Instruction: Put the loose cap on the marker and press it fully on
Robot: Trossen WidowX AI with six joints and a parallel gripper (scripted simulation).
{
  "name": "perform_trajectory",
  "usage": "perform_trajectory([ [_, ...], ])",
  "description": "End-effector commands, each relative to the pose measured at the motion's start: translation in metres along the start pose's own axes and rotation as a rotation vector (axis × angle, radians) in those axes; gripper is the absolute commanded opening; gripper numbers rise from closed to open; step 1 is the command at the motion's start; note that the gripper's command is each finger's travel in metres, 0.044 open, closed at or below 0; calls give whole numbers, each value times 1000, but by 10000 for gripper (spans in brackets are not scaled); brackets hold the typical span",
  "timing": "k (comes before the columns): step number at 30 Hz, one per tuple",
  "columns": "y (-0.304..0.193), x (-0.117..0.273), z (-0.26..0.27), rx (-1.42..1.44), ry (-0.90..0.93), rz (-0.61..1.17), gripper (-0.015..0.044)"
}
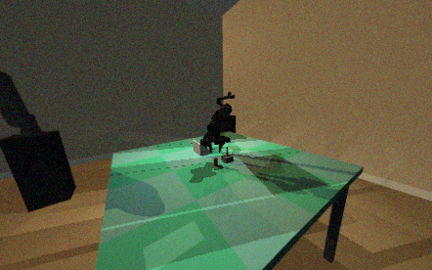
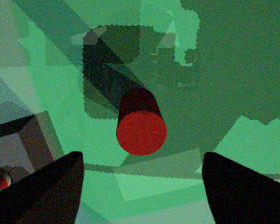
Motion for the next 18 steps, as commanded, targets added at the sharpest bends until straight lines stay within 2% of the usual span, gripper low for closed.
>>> perform_trajectory([
  [1,-2,-7,0,-5,2,-4,240],
  [18,-2,-39,0,-5,3,-5,240],
])
Point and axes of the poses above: the point midway between the two fingers, 35 mm back from their tips, its own x axis back along the fingers, its own z axis across the jaws, y = z × x, the point moved 4 cm from there along x, back along the fingers, and after that the axes turned 13 degrees about x, right-handed, at the moved point
